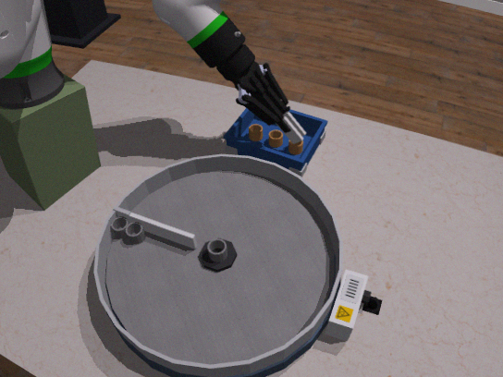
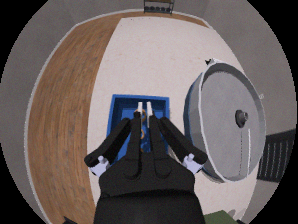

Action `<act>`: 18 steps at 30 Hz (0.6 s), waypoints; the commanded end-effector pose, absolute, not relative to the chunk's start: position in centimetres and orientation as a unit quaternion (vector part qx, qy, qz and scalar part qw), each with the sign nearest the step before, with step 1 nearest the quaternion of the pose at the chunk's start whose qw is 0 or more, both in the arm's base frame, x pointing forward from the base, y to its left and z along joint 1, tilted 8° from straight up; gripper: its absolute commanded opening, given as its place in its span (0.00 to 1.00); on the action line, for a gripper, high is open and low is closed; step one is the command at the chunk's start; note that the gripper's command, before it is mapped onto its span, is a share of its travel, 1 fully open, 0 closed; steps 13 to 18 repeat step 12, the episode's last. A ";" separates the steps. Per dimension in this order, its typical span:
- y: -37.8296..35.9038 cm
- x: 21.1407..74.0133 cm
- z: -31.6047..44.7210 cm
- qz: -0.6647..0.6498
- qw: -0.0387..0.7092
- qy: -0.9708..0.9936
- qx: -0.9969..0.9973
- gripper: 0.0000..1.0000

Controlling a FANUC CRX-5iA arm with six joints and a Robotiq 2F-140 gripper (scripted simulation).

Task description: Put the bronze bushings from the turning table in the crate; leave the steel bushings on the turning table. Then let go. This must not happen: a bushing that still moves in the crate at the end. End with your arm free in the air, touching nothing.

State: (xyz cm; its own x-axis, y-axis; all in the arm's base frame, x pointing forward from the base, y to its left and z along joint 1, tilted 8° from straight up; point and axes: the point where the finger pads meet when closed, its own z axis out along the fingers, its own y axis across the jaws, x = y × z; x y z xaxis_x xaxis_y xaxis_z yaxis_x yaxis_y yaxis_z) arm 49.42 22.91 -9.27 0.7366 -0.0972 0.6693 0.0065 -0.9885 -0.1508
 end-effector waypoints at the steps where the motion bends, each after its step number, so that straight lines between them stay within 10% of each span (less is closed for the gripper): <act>1: 22.6 49.3 -7.4 -0.358 0.069 0.024 -0.931 0.07; 18: 22.1 49.1 -3.1 -0.358 0.069 0.024 -0.931 0.07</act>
